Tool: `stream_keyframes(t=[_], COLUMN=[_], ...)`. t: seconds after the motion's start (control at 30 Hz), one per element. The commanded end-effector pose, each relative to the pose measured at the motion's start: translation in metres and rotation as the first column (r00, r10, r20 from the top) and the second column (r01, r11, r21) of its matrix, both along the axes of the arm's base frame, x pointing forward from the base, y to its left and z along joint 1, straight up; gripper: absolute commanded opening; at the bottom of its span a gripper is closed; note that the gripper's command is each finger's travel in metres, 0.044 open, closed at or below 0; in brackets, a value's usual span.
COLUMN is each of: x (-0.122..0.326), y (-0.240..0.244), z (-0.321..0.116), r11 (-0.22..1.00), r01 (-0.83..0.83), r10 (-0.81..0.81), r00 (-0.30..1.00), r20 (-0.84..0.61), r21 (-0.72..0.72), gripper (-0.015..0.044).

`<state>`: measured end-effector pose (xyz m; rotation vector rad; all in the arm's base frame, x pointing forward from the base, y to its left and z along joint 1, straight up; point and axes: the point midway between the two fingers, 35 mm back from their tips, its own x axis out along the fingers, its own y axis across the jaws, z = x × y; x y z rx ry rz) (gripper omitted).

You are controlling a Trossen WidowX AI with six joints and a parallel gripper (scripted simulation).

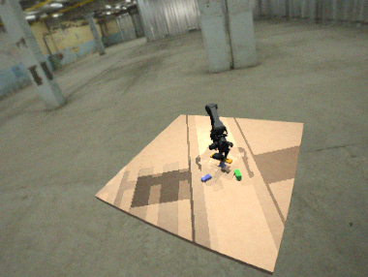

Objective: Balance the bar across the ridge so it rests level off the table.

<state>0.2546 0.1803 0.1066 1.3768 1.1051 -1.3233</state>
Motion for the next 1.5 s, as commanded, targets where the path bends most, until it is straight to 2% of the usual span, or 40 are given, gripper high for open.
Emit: stream_keyframes(t=[0.0,0.27,0.6,0.73,1.03,1.47], x=[0.0,0.0,0.0,0.001,-0.002,-0.002], y=[0.0,0.0,0.0,0.001,-0.001,-0.002], z=[0.0,0.0,0.0,0.007,0.098,0.1], r11=[1.0,1.0,1.0,1.0,1.0,1.0], r01=[0.0,0.0,0.0,0.0,0.0,0.0], r10=[0.0,0.0,0.0,0.0,0.0,0.0], r00=[1.0,1.0,1.0,1.0,1.0,1.0], r20=[0.0,0.0,0.0,0.0,0.0,0.0], r21=[0.0,0.0,0.0,0.0,0.0,0.0], gripper=[0.0185,0.0185,0.044,0.044,0.044,0.044])
